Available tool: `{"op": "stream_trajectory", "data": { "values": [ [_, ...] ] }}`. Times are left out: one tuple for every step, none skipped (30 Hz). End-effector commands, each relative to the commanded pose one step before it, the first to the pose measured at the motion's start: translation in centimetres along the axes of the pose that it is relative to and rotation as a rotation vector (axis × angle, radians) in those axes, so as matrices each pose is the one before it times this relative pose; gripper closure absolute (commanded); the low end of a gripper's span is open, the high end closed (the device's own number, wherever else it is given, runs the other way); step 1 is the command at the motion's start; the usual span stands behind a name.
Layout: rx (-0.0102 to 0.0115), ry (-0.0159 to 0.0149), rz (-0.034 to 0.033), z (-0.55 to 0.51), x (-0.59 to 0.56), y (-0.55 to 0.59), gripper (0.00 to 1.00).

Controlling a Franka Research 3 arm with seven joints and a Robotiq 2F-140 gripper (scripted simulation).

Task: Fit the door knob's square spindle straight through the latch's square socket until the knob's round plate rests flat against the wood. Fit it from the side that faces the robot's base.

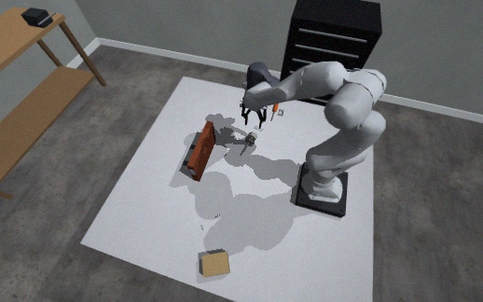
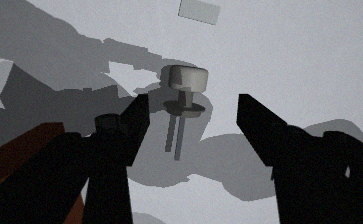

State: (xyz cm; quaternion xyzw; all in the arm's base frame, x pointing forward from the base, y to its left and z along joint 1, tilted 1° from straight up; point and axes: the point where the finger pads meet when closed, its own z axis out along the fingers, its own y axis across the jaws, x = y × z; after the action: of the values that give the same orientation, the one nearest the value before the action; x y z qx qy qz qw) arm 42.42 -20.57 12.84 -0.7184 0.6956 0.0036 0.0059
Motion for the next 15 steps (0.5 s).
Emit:
{"op": "stream_trajectory", "data": {
  "values": [
    [0.00192,0.0,0.03762,0.059,0.001,-0.022,0.43],
    [0.00048,-0.00004,0.01317,0.023,0.0,-0.001,0.43],
    [0.00055,-0.00005,0.01538,0.027,0.0,-0.002,0.43],
    [0.00063,-0.00007,0.01769,0.031,0.0,-0.002,0.43],
    [0.0,0.0,0.0,0.0,0.0,0.0,0.43],
    [0.0,0.0,0.0,0.0,0.0,0.0,0.43],
    [0.00072,-0.0001,0.02007,0.035,-0.001,-0.002,0.43],
    [0.0008,-0.00012,0.02252,0.04,-0.001,-0.002,0.43],
    [0.00088,-0.00016,0.02502,0.044,-0.001,-0.002,0.43],
    [0.00096,-0.00019,0.02756,0.049,-0.001,-0.002,0.43],
    [0.00104,-0.00024,0.03011,0.053,-0.001,-0.002,0.43],
    [0.00112,-0.00029,0.03268,0.058,-0.001,-0.002,0.43],
    [0.00119,-0.00035,0.03524,0.062,-0.001,-0.002,0.43],
    [0.00126,-0.00042,0.03779,0.067,-0.001,-0.001,0.43],
    [0.00132,-0.00049,0.04031,0.071,-0.002,-0.001,0.43]
  ]
}}
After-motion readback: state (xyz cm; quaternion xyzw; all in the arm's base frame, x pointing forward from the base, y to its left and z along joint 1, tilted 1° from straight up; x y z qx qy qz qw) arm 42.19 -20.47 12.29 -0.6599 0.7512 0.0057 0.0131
